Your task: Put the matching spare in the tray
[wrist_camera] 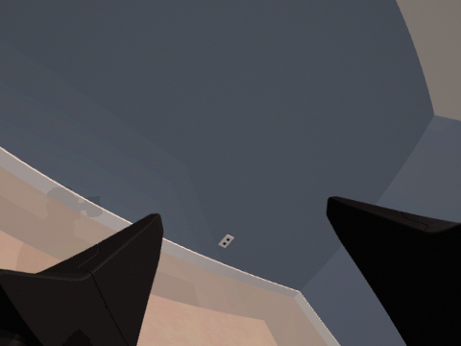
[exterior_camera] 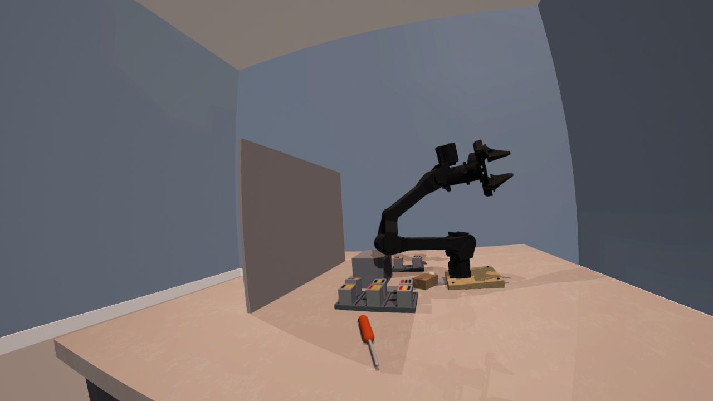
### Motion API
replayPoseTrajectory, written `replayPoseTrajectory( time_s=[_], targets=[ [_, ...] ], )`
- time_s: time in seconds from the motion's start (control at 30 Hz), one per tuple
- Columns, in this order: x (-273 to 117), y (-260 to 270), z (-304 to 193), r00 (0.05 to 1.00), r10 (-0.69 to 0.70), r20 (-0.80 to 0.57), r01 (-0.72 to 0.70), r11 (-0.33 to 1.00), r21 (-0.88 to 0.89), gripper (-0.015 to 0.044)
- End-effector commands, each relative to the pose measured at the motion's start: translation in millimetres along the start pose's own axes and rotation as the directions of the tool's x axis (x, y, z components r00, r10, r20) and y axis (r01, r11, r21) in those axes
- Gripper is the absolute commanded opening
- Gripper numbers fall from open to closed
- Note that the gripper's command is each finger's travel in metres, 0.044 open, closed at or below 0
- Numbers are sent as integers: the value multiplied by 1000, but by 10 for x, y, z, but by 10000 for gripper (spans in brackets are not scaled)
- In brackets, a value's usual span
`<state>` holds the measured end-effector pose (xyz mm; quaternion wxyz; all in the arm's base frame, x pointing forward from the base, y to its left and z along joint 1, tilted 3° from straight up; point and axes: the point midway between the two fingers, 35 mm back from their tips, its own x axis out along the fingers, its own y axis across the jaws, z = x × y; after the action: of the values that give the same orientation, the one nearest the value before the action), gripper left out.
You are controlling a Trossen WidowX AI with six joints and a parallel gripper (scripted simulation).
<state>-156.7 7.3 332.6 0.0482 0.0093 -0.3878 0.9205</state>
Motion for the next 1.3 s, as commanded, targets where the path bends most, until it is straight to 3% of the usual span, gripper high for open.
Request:
replayPoseTrajectory(
  time_s=[0.0,0.23,0.37,0.53,0.73,0.9,1.1,1.27],
  targets=[
    [0,0,0,1000,0,0,0,1000,0,426],
    [12,43,57,999,35,19,-35,999,-3,440],
    [25,306,397,964,233,126,-230,972,-37,440],
    [-107,654,833,848,474,237,-461,880,-111,440],
    [-511,1066,1326,610,727,317,-687,684,-246,440],
    [-1034,1350,1637,365,875,320,-793,472,-386,440],
    [-1836,1563,1833,62,968,241,-809,191,-557,440],
    [-2597,1603,1810,-166,979,118,-727,-41,-685,440]
  ],
)
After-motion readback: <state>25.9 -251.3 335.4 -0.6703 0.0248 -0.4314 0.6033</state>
